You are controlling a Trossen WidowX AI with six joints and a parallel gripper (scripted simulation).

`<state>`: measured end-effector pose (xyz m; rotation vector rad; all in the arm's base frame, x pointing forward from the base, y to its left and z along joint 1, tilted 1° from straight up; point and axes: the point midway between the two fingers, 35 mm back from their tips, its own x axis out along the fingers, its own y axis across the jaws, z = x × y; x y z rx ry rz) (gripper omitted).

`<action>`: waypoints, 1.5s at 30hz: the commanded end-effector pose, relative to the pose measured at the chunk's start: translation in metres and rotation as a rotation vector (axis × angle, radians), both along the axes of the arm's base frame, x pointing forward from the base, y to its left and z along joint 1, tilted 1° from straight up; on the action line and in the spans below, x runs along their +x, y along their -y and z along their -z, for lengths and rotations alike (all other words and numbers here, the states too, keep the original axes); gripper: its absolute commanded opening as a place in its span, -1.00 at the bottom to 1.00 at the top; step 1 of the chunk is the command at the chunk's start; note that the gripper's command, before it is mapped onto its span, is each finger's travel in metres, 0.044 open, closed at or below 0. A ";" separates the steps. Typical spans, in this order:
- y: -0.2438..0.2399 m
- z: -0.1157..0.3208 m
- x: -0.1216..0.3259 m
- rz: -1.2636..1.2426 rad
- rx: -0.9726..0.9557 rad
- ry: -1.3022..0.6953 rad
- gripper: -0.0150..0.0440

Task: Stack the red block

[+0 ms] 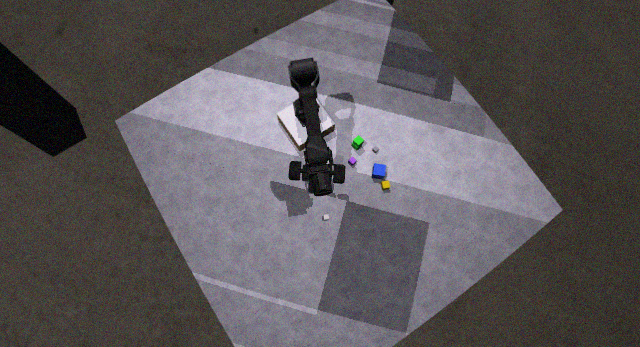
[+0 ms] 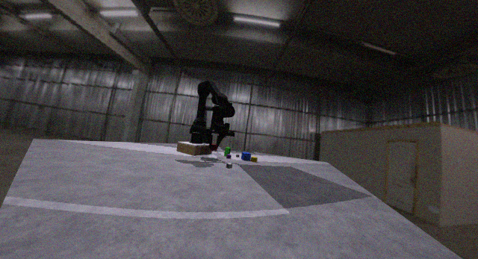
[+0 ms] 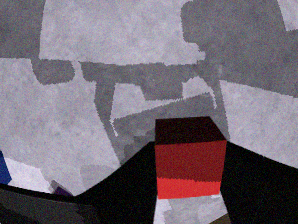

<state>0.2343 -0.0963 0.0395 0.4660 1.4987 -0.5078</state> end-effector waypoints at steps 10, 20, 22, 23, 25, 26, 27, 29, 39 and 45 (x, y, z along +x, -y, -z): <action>-0.002 -0.064 0.000 -0.002 0.003 0.005 -0.49; -0.008 -0.065 0.002 -0.003 0.003 0.006 -0.49; -0.016 -0.065 0.004 -0.003 0.004 0.006 -0.49; -0.021 -0.065 0.004 -0.004 0.004 0.006 -0.49; -0.029 -0.065 0.006 -0.005 0.005 0.006 -0.49; -0.034 -0.064 0.006 -0.005 0.005 0.006 -0.49; -0.038 -0.064 0.006 -0.005 0.006 0.006 -0.49; -0.047 -0.064 0.007 -0.010 0.009 0.006 -0.49; -0.091 -0.062 0.004 -0.023 0.022 0.002 -0.49; -0.115 -0.062 0.000 -0.019 0.022 0.002 -0.49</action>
